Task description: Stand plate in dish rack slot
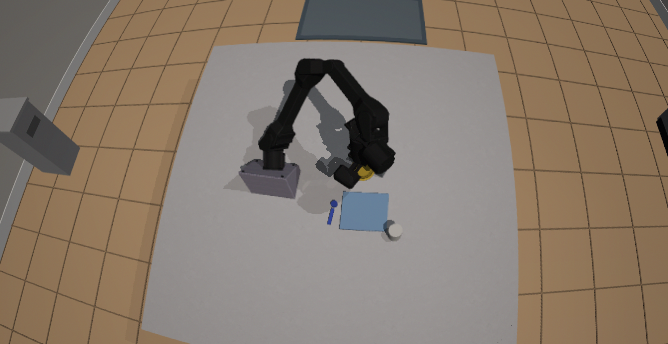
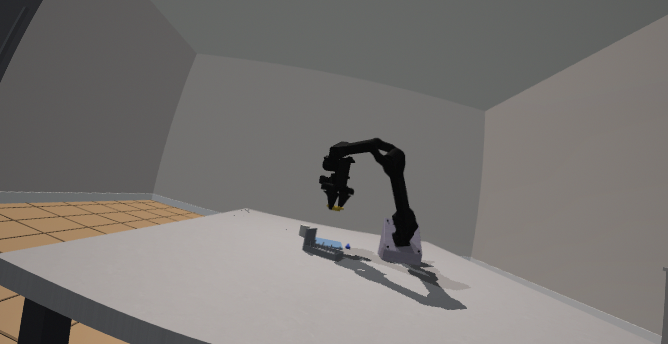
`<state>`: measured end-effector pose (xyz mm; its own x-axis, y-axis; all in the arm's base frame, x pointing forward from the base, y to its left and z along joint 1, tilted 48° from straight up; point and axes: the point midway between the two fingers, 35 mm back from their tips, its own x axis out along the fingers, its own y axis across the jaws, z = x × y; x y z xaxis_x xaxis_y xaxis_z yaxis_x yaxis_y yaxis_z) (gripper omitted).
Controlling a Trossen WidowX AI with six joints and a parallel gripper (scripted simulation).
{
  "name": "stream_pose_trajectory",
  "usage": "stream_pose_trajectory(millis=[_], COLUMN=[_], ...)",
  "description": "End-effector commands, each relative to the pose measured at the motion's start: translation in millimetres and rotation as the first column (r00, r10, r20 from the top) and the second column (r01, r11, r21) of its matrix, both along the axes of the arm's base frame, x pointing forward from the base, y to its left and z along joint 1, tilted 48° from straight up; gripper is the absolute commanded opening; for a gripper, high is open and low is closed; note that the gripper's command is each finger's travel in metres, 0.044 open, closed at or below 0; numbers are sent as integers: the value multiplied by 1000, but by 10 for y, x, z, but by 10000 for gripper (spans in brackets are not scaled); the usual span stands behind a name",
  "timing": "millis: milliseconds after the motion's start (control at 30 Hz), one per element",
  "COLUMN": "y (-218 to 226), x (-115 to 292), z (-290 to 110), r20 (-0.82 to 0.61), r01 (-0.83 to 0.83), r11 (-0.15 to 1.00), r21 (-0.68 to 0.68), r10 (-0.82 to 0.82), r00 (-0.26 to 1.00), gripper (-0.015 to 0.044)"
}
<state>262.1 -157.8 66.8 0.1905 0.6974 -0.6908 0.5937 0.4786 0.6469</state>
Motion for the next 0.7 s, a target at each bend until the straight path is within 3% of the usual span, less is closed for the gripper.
stream_pose_trajectory(millis=[0,333,667], y=[95,357,633], x=[-11,-64,-131], z=[110,385,639], r20=[-84,-320,-537], r01=[86,326,544], r11=[996,945,839], r21=[21,27,-16], r10=[-84,-301,-466], r00=[993,898,703], gripper=[0,0,0])
